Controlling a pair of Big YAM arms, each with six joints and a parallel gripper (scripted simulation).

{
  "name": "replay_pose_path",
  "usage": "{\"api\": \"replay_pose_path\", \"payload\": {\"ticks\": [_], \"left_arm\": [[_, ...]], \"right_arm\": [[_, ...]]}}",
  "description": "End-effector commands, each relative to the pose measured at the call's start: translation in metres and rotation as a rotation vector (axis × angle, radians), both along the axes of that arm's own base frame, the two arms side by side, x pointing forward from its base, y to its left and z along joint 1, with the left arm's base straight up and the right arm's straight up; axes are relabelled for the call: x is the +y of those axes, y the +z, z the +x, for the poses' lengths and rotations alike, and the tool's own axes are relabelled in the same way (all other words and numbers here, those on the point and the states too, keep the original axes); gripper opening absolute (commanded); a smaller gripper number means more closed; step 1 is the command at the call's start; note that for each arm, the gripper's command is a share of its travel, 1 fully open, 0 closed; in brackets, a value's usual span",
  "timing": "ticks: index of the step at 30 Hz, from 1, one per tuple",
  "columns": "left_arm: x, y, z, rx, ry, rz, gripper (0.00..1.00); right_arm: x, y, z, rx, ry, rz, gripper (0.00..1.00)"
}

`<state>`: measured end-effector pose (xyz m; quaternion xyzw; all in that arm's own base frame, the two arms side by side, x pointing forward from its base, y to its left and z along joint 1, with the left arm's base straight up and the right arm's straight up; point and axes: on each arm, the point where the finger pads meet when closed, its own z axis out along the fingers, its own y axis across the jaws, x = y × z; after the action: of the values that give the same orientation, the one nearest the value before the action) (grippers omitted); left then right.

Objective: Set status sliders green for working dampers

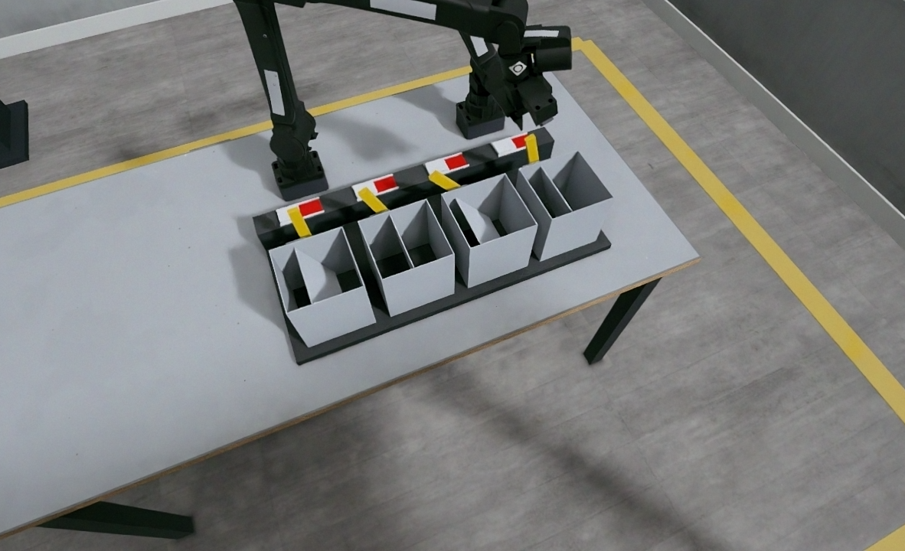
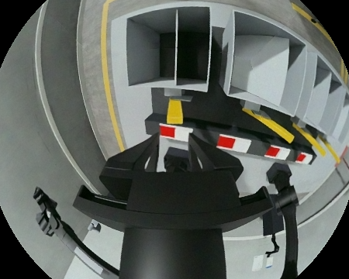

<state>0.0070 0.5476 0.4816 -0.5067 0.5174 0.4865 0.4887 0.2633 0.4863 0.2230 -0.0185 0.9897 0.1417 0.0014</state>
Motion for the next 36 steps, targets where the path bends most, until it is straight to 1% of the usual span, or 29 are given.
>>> {"api": "replay_pose_path", "payload": {"ticks": [1,3,4,6,9,12,16,23,26,29,31,34,36], "left_arm": [[-0.003,0.019,-0.004,-0.009,0.009,0.049,1.0],[-0.003,0.019,-0.004,-0.009,0.009,0.049,1.0],[-0.003,0.019,-0.004,-0.009,0.009,0.049,1.0],[-0.003,0.019,-0.004,-0.009,0.009,0.049,1.0],[-0.003,0.019,-0.004,-0.009,0.009,0.049,1.0],[-0.003,0.019,-0.004,-0.009,0.009,0.049,1.0],[-0.003,0.019,-0.004,-0.009,0.009,0.049,1.0],[-0.003,0.019,-0.004,-0.009,0.009,0.049,1.0],[-0.003,0.019,-0.004,-0.009,0.009,0.049,1.0],[-0.003,0.019,-0.004,-0.009,0.009,0.049,1.0],[-0.003,0.019,-0.004,-0.009,0.009,0.049,1.0],[-0.003,0.019,-0.004,-0.009,0.009,0.049,1.0],[-0.003,0.019,-0.004,-0.009,0.009,0.049,1.0]], "right_arm": [[0.005,-0.017,0.006,0.014,-0.026,-0.007,0.36],[0.005,-0.017,0.006,0.014,-0.026,-0.007,0.36],[0.003,0.004,0.005,-0.006,-0.026,0.027,0.36],[0.009,0.021,0.009,-0.023,-0.026,0.056,0.36],[0.009,0.021,0.009,-0.023,-0.026,0.056,0.36],[0.012,0.006,0.01,-0.009,-0.026,0.032,0.36],[0.011,0.009,0.009,-0.013,-0.026,0.038,0.36],[0.006,-0.014,0.003,0.005,-0.023,0.002,0.36],[0.007,-0.013,0.003,0.003,-0.022,0.004,0.36],[0.009,-0.023,0.001,0.008,-0.019,-0.007,0.36],[0.011,-0.026,-0.001,0.008,-0.015,-0.007,0.36],[0.012,-0.022,-0.002,0.001,-0.014,0.006,0.36],[0.013,-0.028,-0.002,0.002,-0.014,0.003,0.36]]}}
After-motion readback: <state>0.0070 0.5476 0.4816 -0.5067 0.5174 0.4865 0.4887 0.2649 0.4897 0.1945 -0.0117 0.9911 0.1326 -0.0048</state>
